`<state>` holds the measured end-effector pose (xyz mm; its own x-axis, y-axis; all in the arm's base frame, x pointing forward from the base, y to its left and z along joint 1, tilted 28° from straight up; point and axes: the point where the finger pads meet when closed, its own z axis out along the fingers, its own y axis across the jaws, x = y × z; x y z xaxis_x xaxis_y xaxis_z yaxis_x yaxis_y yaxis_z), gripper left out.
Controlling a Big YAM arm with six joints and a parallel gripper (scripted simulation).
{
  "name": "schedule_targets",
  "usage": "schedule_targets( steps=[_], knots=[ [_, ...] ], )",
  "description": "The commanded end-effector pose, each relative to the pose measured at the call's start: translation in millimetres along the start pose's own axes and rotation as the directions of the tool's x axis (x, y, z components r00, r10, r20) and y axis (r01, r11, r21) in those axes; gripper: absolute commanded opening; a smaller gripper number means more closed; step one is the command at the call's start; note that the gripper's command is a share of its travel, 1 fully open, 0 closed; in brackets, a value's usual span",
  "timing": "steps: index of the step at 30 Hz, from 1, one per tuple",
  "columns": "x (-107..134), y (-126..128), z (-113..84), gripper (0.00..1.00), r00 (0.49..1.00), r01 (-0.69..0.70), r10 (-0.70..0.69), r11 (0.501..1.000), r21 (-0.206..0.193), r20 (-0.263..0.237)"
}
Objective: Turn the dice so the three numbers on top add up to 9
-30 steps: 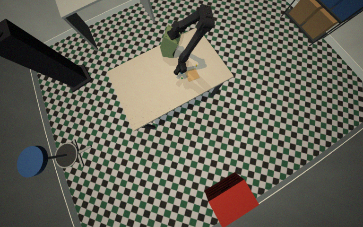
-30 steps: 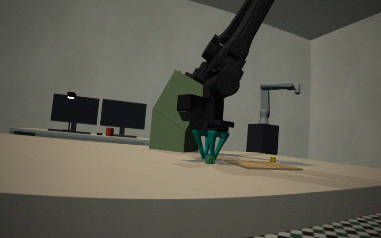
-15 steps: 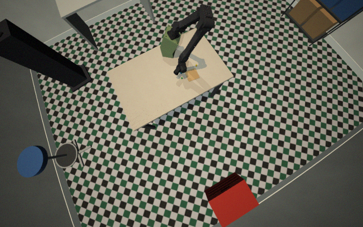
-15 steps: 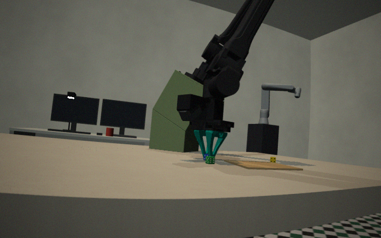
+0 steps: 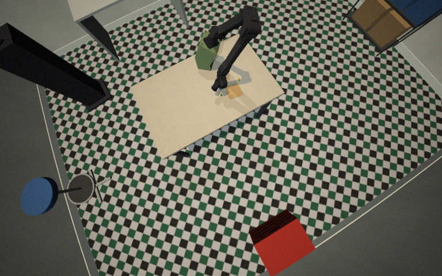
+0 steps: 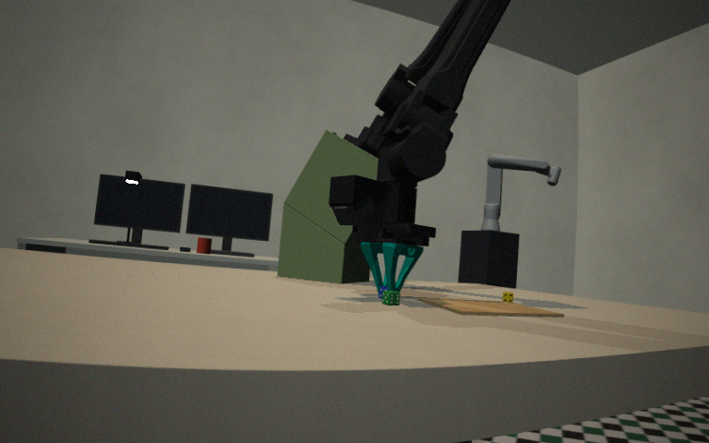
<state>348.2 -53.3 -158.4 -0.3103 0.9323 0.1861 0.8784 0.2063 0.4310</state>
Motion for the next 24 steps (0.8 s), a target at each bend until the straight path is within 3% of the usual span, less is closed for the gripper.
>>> schedule_targets(
  steps=[1, 15, 20, 24],
  knots=[
    [-4.6, 5.0, -1.7, 0.11, 1.0, -0.008, 0.008, 1.0, -0.015, 0.015],
    [-4.7, 5.2, -2.1, 0.11, 1.0, -0.008, 0.008, 1.0, -0.015, 0.015],
    [-4.1, -0.3, -18.7, 0.11, 1.0, -0.006, 0.006, 1.0, -0.009, 0.012],
    [-5.0, 1.3, -42.9, 0.11, 1.0, -0.004, 0.004, 1.0, -0.012, 0.013]
  ],
)
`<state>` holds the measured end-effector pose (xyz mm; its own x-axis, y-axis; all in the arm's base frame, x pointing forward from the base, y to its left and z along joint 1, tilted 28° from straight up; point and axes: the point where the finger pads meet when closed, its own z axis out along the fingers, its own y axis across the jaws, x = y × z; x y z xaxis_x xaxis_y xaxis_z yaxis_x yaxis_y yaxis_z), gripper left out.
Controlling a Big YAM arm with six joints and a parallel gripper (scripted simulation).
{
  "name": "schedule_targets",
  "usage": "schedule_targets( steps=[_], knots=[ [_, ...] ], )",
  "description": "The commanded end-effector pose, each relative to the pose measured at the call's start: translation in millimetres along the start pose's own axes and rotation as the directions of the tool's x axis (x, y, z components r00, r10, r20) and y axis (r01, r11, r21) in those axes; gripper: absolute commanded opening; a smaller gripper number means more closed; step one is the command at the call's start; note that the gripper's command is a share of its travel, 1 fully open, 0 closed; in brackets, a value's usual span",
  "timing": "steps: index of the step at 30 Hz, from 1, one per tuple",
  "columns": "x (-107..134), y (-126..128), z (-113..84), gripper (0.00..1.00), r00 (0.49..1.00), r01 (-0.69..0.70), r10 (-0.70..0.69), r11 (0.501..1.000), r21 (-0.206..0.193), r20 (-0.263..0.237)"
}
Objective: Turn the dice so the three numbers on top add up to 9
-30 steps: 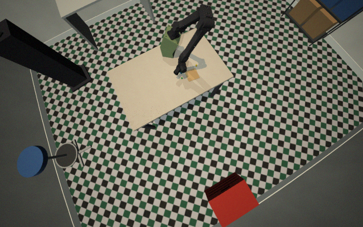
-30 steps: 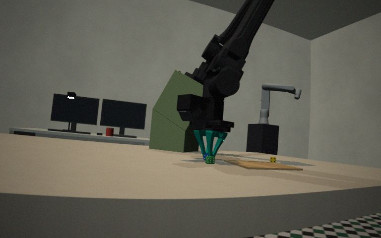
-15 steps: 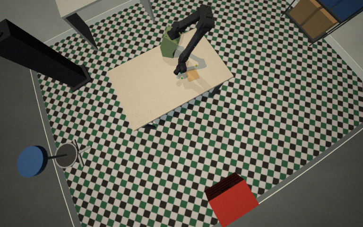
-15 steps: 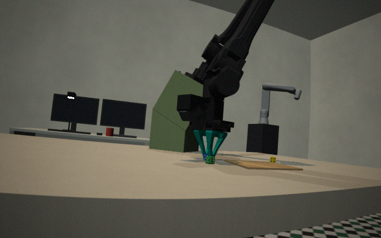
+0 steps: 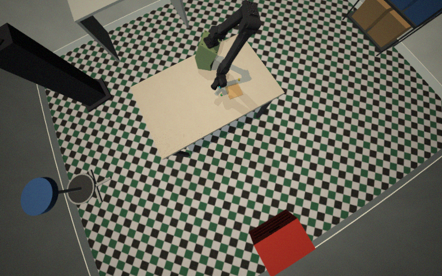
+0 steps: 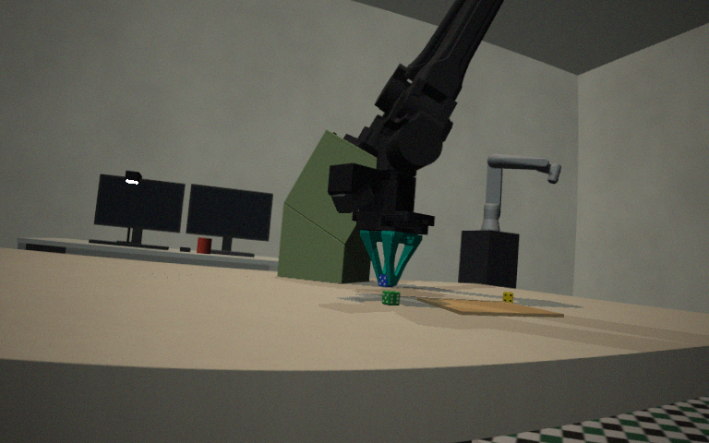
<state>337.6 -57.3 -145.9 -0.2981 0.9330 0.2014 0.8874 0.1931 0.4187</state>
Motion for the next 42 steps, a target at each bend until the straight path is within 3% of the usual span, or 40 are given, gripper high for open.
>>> schedule_targets(
  steps=[1, 4, 9, 13, 17, 25, 29, 34, 39, 40, 42],
  knots=[
    [-6.6, 6.0, -34.3, 0.11, 1.0, 0.014, -0.014, 1.0, -0.022, 0.023],
    [-6.5, 5.8, -41.9, 0.11, 1.0, 0.014, -0.014, 1.0, -0.022, 0.023],
    [-5.9, 5.3, -75.9, 0.11, 1.0, 0.015, -0.014, 1.0, -0.023, 0.024],
    [-7.6, 7.3, -89.9, 0.11, 0.999, 0.017, -0.017, 1.0, -0.025, 0.028],
    [0.6, 3.8, -81.5, 0.11, 1.0, 0.027, -0.027, 1.0, -0.001, 0.001],
    [-5.4, 10.6, -88.4, 0.11, 0.999, 0.032, -0.031, 0.999, -0.025, 0.026],
    [7.2, 36.1, -90.2, 0.11, 0.998, -0.047, 0.048, 0.998, -0.029, 0.028],
    [52.6, 78.4, -93.6, 0.11, 0.968, -0.25, 0.251, 0.967, -0.039, 0.017],
    [61.5, 85.2, -94.6, 0.11, 0.958, -0.285, 0.286, 0.958, -0.041, 0.014],
    [71.3, 71.7, -87.3, 0.11, 0.946, -0.323, 0.323, 0.946, -0.003, 0.009],
    [77.1, 78.3, -92.8, 0.11, 0.942, -0.336, 0.336, 0.942, -0.021, 0.008]
  ],
)
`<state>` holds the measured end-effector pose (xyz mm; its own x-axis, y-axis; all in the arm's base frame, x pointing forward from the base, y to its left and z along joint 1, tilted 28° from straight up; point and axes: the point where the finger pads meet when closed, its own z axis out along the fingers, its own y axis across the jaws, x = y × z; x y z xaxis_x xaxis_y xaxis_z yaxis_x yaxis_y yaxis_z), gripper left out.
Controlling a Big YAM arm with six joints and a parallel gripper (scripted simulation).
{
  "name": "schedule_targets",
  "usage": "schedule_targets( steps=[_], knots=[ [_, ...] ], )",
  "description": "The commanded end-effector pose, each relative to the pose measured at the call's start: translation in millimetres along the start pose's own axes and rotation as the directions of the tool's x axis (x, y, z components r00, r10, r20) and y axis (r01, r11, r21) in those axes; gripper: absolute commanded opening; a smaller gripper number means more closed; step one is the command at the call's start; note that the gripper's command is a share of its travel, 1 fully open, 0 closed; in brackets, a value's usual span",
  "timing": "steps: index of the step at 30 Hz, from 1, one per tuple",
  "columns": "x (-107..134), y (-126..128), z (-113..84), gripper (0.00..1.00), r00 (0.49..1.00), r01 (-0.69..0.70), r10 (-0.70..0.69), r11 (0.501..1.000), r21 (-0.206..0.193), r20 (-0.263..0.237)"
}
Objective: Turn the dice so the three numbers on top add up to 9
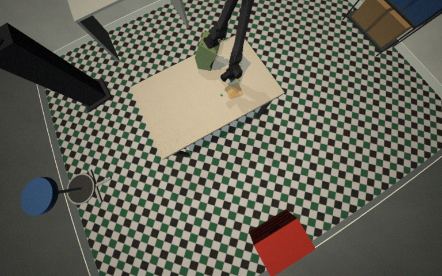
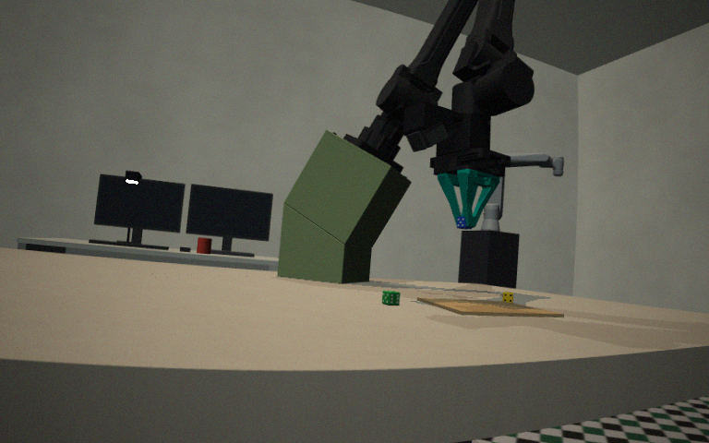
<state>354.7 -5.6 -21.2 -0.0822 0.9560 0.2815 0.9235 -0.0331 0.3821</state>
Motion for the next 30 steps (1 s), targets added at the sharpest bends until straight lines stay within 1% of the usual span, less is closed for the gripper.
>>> schedule_targets(
  steps=[1, 2, 4, 8, 13, 15, 16, 17, 18, 23, 28, 30],
  knots=[
    [9.4, -0.6, -4.3, 0.11, 0.994, -0.112, 0.112, 0.994, 0.004, -0.003],
    [9.2, 4.4, -5.1, 0.11, 0.994, -0.109, 0.109, 0.994, -0.004, -0.004],
    [-0.6, 10.0, -8.6, 0.11, 0.992, -0.127, 0.128, 0.991, -0.027, 0.006],
    [4.2, 10.1, -7.1, 0.11, 0.993, -0.115, 0.115, 0.993, -0.023, 0.001],
    [4.2, 10.2, -7.0, 0.11, 0.993, -0.115, 0.115, 0.993, -0.024, 0.001],
    [4.9, 12.0, -6.3, 0.11, 0.994, -0.11, 0.11, 0.994, -0.03, 0.001],
    [5.5, 11.8, -3.6, 0.11, 0.994, -0.107, 0.107, 0.994, -0.028, 0.0],
    [6.2, 7.0, 2.6, 0.11, 0.994, -0.109, 0.109, 0.994, -0.008, -0.002],
    [6.1, 5.9, 5.5, 0.11, 0.994, -0.11, 0.11, 0.994, -0.003, -0.002],
    [6.0, 9.6, 18.3, 0.11, 0.994, -0.108, 0.108, 0.994, -0.009, -0.001],
    [6.6, 6.6, 40.8, 0.11, 0.994, -0.109, 0.109, 0.994, -0.005, -0.001],
    [6.6, 6.6, 40.8, 0.11, 0.994, -0.109, 0.109, 0.994, -0.005, -0.001]
  ],
)
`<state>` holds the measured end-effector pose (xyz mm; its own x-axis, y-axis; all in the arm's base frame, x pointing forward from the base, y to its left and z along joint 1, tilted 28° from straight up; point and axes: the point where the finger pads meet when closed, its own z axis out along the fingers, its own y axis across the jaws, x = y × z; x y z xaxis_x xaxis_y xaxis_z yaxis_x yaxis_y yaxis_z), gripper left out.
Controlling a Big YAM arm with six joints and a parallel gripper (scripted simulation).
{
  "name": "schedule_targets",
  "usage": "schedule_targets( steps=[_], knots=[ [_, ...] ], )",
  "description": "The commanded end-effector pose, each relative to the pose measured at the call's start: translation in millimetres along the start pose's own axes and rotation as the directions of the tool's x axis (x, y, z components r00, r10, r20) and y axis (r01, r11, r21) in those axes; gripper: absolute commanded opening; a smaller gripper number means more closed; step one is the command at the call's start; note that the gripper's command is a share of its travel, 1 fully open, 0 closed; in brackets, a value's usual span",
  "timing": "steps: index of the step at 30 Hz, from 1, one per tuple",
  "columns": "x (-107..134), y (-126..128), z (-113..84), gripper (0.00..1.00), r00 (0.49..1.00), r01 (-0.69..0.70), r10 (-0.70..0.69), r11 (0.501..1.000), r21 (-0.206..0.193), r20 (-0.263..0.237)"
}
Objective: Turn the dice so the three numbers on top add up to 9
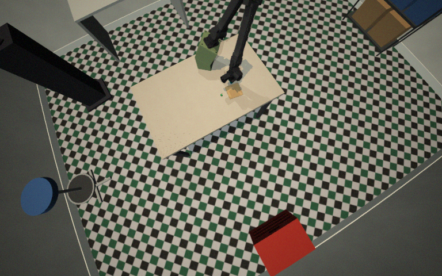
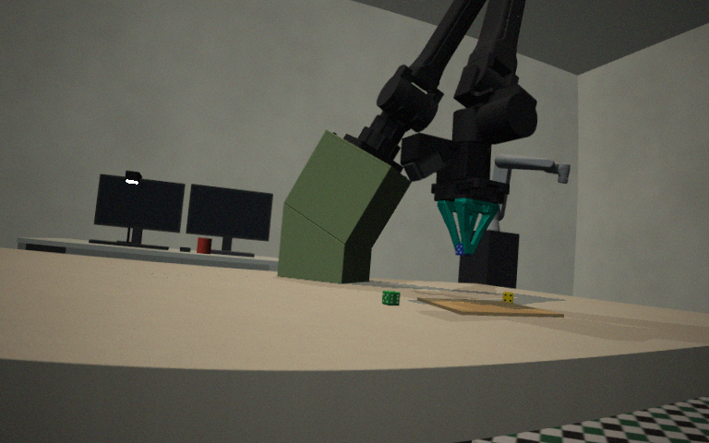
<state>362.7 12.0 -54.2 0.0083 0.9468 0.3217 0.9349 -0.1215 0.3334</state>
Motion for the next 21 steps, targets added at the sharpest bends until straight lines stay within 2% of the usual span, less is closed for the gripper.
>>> schedule_targets(
  steps=[1, 12, 17, 18, 21],
  knots=[
    [1.1, 11.9, 8.3, 0.11, 1.0, -0.01, 0.01, 1.0, -0.025, 0.002],
    [1.5, 7.3, 54.8, 0.11, 1.0, -0.013, 0.013, 1.0, -0.018, 0.001],
    [-2.3, 8.0, 59.1, 0.11, 1.0, -0.023, 0.023, 1.0, -0.021, 0.005],
    [3.2, 17.8, 52.0, 0.11, 1.0, -0.009, 0.009, 0.999, -0.049, -0.001],
    [1.8, 13.0, 56.9, 0.11, 1.0, -0.013, 0.013, 0.999, -0.036, 0.0]
  ],
)
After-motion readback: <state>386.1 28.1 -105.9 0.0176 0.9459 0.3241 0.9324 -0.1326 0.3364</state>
